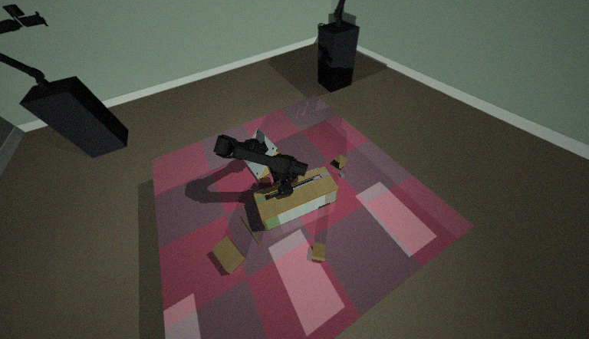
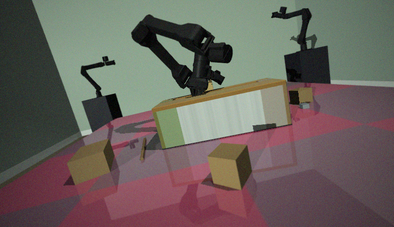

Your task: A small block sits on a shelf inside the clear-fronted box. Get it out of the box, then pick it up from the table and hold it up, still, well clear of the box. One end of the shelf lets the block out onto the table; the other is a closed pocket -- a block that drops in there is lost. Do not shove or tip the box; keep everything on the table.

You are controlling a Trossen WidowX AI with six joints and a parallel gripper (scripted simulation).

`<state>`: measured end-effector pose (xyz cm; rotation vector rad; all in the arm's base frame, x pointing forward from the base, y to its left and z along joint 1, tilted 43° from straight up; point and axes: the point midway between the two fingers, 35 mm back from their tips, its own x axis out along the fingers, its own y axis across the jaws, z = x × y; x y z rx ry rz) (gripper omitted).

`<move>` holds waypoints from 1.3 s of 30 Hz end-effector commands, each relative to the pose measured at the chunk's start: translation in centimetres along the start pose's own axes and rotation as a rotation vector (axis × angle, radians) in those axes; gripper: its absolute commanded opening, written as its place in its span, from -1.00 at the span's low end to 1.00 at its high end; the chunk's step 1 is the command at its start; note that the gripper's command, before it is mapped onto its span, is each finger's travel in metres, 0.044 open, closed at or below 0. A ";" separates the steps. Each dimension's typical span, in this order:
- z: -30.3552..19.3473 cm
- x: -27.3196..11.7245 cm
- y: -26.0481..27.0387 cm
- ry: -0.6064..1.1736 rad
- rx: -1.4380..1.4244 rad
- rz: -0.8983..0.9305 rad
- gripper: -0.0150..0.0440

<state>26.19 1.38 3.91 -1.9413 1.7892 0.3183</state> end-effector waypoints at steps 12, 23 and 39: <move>-1.6 0.7 0.1 0.006 -0.004 0.001 0.86; -2.6 1.1 0.1 0.006 -0.004 0.001 0.86; -4.1 1.6 0.0 0.007 -0.005 0.001 0.86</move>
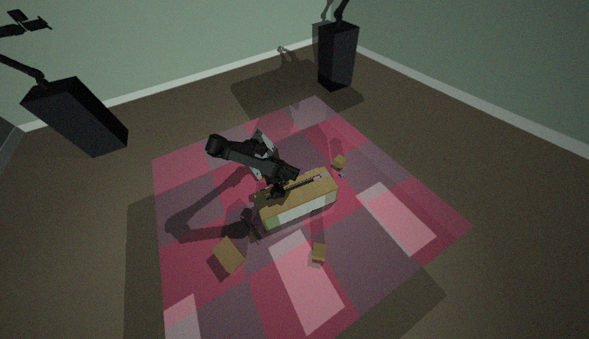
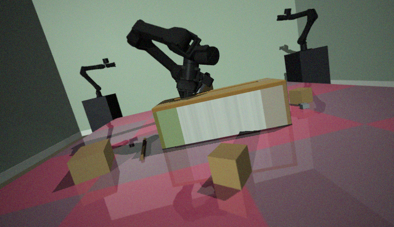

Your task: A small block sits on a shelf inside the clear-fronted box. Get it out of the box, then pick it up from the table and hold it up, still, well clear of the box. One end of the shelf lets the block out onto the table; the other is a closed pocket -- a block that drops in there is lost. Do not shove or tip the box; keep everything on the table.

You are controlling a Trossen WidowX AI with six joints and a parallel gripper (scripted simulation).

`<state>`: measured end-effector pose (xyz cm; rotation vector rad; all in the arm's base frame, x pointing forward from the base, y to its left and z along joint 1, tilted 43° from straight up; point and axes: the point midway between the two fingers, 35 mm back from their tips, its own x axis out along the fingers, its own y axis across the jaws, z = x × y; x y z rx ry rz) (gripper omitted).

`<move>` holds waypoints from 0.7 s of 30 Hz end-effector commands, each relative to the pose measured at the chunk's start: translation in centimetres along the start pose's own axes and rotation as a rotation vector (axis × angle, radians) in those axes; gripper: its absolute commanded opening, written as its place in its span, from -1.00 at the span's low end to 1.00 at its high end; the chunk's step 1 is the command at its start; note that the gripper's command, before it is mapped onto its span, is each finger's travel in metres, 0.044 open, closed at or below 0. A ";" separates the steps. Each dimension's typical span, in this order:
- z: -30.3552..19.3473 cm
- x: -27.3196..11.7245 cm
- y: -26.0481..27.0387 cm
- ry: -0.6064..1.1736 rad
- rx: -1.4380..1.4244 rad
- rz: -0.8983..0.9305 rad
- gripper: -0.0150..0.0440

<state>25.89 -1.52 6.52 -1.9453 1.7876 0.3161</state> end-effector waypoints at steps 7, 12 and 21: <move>-1.1 0.6 0.1 0.006 -0.004 0.004 0.86; -1.5 0.0 0.1 0.003 -0.004 0.004 0.86; -3.0 -5.5 0.0 -0.001 -0.001 0.006 0.86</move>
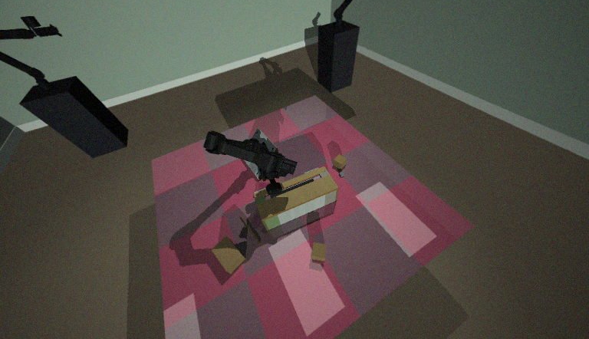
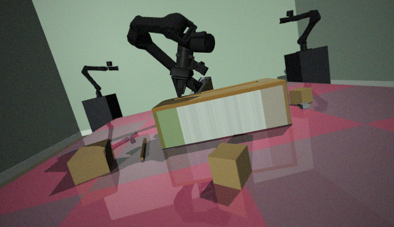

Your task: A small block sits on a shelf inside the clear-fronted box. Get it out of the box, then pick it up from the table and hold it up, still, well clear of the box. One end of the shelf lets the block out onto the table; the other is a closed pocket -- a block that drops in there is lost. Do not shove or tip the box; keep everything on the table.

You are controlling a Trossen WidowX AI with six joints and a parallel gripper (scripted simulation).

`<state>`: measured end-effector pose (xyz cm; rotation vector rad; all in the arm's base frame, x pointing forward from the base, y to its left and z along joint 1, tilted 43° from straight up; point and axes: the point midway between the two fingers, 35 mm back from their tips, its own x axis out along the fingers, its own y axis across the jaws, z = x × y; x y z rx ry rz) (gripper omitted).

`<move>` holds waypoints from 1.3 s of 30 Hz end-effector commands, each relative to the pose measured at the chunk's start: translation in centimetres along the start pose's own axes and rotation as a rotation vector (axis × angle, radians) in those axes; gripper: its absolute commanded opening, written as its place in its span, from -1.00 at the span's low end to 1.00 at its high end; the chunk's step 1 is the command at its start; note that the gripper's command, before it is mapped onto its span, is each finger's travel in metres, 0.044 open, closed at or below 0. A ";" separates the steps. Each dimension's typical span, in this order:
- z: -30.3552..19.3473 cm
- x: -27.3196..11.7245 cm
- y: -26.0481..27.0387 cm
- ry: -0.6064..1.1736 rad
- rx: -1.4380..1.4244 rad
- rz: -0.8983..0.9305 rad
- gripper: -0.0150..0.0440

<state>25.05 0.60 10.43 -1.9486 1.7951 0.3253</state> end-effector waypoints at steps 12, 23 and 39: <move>-0.8 -1.8 1.1 -0.098 -0.124 -0.046 0.47; -3.7 -1.6 2.4 -0.143 -0.813 -0.300 0.47; -5.7 -1.2 3.8 0.037 -1.402 -0.565 0.47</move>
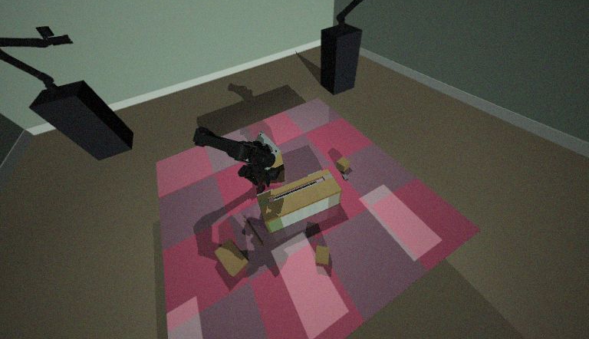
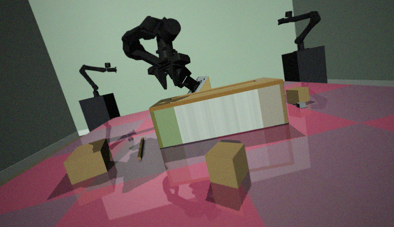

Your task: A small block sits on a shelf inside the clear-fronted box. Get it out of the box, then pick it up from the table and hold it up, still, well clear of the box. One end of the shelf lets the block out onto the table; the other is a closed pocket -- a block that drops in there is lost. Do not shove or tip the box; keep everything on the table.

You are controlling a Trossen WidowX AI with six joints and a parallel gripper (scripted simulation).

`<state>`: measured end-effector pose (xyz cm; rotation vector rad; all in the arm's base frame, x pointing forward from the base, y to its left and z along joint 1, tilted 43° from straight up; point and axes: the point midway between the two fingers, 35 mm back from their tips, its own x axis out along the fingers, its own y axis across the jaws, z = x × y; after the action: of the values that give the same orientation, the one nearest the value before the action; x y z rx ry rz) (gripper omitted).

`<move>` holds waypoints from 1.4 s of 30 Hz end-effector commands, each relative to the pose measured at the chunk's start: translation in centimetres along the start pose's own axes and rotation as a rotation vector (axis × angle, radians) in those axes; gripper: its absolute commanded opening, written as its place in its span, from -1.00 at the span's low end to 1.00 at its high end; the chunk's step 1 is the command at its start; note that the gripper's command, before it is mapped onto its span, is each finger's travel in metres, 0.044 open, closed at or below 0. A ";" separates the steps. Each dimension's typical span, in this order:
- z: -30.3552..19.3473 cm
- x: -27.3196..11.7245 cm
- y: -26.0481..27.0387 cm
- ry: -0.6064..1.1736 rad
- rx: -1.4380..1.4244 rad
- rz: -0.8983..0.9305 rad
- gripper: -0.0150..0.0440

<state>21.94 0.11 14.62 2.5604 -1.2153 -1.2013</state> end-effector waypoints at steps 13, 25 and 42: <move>0.3 0.0 2.3 0.144 -0.629 -0.114 0.47; 0.3 0.0 2.2 0.139 -0.578 -0.119 0.47; 2.5 2.7 1.4 -0.059 0.869 -0.170 0.47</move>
<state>20.61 -1.55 13.93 2.8448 -1.1424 -1.0909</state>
